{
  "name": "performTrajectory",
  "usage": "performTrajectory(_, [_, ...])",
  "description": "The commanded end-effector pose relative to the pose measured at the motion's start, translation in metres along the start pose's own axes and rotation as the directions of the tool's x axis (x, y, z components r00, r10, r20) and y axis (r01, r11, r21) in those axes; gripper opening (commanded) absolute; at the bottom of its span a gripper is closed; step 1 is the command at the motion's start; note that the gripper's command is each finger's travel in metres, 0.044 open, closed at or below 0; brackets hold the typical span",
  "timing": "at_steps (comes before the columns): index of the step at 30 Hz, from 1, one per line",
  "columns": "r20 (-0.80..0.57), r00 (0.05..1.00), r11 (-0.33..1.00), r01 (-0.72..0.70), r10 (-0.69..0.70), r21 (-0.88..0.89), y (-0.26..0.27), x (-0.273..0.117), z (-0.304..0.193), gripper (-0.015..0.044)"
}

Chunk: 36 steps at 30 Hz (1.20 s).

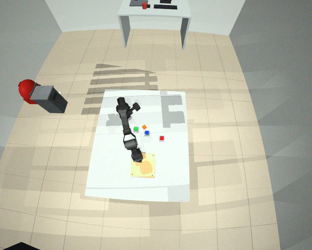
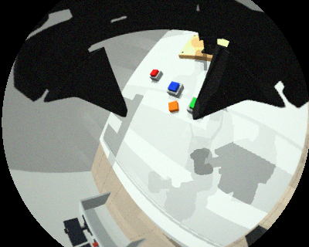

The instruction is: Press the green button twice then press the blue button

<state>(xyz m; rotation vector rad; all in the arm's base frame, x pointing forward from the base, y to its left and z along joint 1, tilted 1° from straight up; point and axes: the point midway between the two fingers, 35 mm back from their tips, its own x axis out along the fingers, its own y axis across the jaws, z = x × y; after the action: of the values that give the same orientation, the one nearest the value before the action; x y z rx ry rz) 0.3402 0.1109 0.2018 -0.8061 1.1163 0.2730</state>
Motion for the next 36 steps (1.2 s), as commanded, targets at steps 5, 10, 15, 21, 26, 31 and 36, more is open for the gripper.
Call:
performTrajectory(5, [-0.176,0.881,0.762,-0.261,0.438,0.593,0.046,0.026,-0.079,0.0400])
performTrajectory(10, [-0.176,0.881,0.762,-0.261,0.438,0.593,0.046,0.026,-0.079,0.0400])
performTrajectory(15, [-0.176,0.881,0.762,-0.261,0.438,0.593,0.046,0.026,-0.079,0.0400])
performTrajectory(21, [-0.176,0.881,0.762,-0.261,0.438,0.593,0.070,0.074,-0.088,0.0242])
performTrajectory(26, [-0.176,0.881,0.762,-0.261,0.438,0.593,0.074,0.080,-0.090,0.0111])
performTrajectory(31, [-0.176,0.881,0.762,-0.261,0.438,0.593,0.074,0.080,-0.090,0.0020])
performTrajectory(36, [-0.176,0.881,0.762,-0.261,0.438,0.593,0.074,0.080,-0.090,0.0020])
